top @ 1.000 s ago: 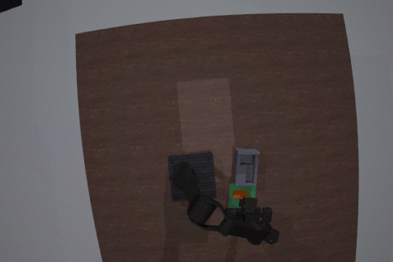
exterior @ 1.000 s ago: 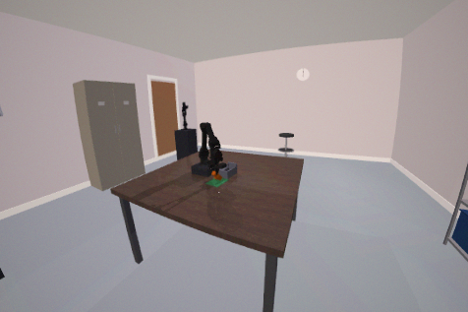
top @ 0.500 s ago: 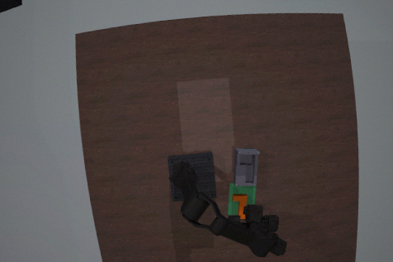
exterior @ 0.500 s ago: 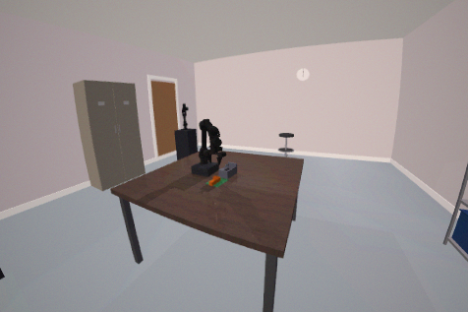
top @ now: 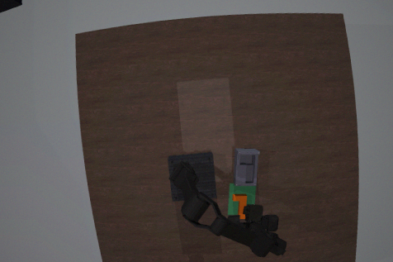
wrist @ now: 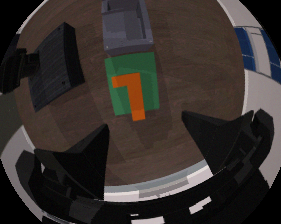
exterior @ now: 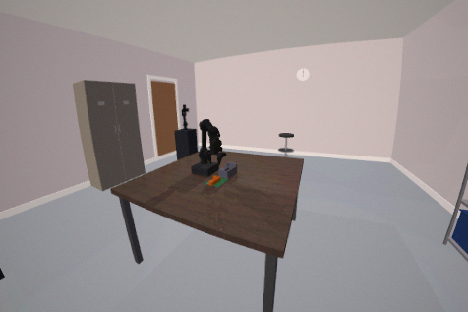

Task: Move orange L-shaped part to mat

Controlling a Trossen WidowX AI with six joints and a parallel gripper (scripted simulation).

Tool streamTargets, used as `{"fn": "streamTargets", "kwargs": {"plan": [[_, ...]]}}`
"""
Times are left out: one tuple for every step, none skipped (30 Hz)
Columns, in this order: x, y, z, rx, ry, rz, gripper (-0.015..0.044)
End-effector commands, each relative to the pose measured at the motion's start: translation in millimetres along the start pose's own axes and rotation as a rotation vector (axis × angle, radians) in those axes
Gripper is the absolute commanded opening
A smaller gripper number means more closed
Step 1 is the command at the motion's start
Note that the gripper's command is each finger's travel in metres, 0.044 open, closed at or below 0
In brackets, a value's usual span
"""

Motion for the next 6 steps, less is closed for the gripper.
{"fn": "streamTargets", "kwargs": {"plan": [[0.0,-0.1,0.2,-0.003,0.001,0.000,0.0400],[0.0,-0.1,0.2,-0.003,0.001,0.000,0.0400],[0.0,-0.1,0.2,-0.003,0.001,0.000,0.0400],[0.0,-0.1,0.2,-0.003,0.001,0.000,0.0400],[0.0,-0.1,0.2,-0.003,0.001,0.000,0.0400],[0.0,-0.1,0.2,-0.003,0.001,0.000,0.0400]]}}
Point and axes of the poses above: the point midway between the two fingers, 35 mm back from their tips, its own z axis back along the fingers, its own y axis across the jaws, x = y × z, the point moved 10 cm from there along z, back along the fingers, and after that the axes turned 12 degrees about -z, right-handed, at the moved point
